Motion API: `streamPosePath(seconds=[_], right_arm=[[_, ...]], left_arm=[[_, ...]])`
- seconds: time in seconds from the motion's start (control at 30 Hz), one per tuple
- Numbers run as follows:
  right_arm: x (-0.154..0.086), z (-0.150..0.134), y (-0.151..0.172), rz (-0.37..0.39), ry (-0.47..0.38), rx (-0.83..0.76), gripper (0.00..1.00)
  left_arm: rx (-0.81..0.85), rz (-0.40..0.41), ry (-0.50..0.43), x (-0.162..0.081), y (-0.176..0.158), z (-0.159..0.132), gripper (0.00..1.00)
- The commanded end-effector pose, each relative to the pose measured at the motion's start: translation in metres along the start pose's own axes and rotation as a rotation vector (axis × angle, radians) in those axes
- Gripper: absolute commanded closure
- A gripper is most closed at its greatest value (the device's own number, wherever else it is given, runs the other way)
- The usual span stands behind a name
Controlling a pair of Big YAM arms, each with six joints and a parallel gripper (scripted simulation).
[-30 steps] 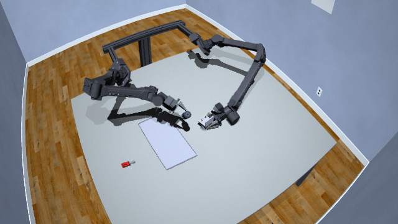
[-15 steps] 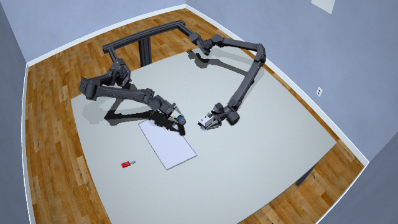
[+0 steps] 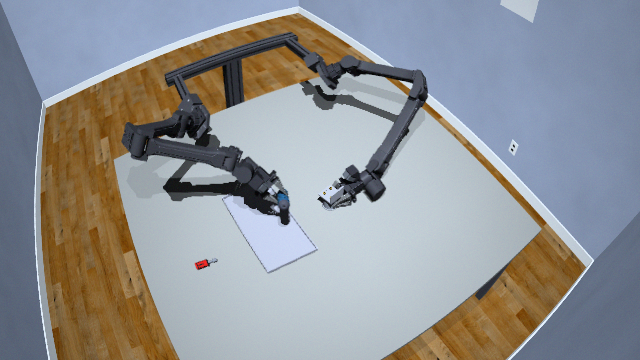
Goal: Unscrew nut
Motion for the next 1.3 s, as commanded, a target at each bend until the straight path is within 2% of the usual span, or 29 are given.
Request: streamPosePath(seconds=[0.0,0.1,0.17,0.27,0.37,0.47,0.57,0.6,0.63,0.73,0.83,0.97,1.03,1.13,1.27], right_arm=[[-0.008,0.029,-0.011,-0.016,-0.026,0.092,0.58],[-0.014,0.029,0.009,0.024,-0.027,0.075,0.58],[-0.014,0.029,0.009,0.024,-0.027,0.075,0.58],[-0.014,0.026,-0.022,-0.042,-0.004,0.123,0.58],[-0.015,0.040,-0.029,-0.063,-0.012,0.166,0.58],[-0.024,0.041,-0.020,-0.053,0.001,0.185,0.58],[-0.023,0.044,-0.048,-0.114,0.013,0.236,0.58],[-0.023,0.044,-0.047,-0.110,0.014,0.236,0.58],[-0.027,0.043,-0.031,-0.080,0.014,0.223,0.58],[-0.028,0.043,-0.028,-0.074,0.014,0.220,0.58],[-0.030,0.039,-0.058,-0.140,0.032,0.267,0.58],[-0.034,0.055,-0.067,-0.167,0.022,0.321,0.58],[-0.041,0.054,-0.057,-0.155,0.032,0.329,0.58],[-0.043,0.055,-0.084,-0.214,0.040,0.379,0.58],[-0.046,0.055,-0.065,-0.176,0.042,0.363,0.58]], left_arm=[[0.010,0.005,-0.001,0.001,0.005,0.004,0.41],[0.010,0.005,-0.001,0.001,0.005,0.004,0.41],[0.010,0.005,-0.001,0.001,0.005,0.004,0.41],[0.010,0.005,-0.001,0.001,0.005,0.004,0.41],[0.010,0.005,-0.001,0.001,0.005,0.004,0.41],[0.010,0.005,-0.001,0.001,0.005,0.004,0.41],[0.010,0.005,-0.001,0.001,0.005,0.004,0.41],[0.010,0.005,-0.001,0.001,0.005,0.004,0.41],[0.010,0.005,-0.001,0.001,0.005,0.004,0.41],[0.010,0.005,-0.001,0.001,0.005,0.004,0.41],[0.010,0.005,-0.001,0.001,0.005,0.004,0.41],[0.010,0.005,-0.001,0.001,0.005,0.004,0.41],[0.010,0.005,-0.001,0.001,0.005,0.004,0.41],[0.010,0.005,-0.001,0.001,0.005,0.004,0.41],[0.010,0.005,-0.001,0.001,0.005,0.004,0.41]])
Point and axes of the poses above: on each arm, the point where the finger pads meet when closed, its own x axis out along the fingers, its own y axis across the jaws, z = x × y, the point moved 5 cm from there along -x, back along the fingers, and after that the axes turned 13 degrees about x, right-handed, at the moved point
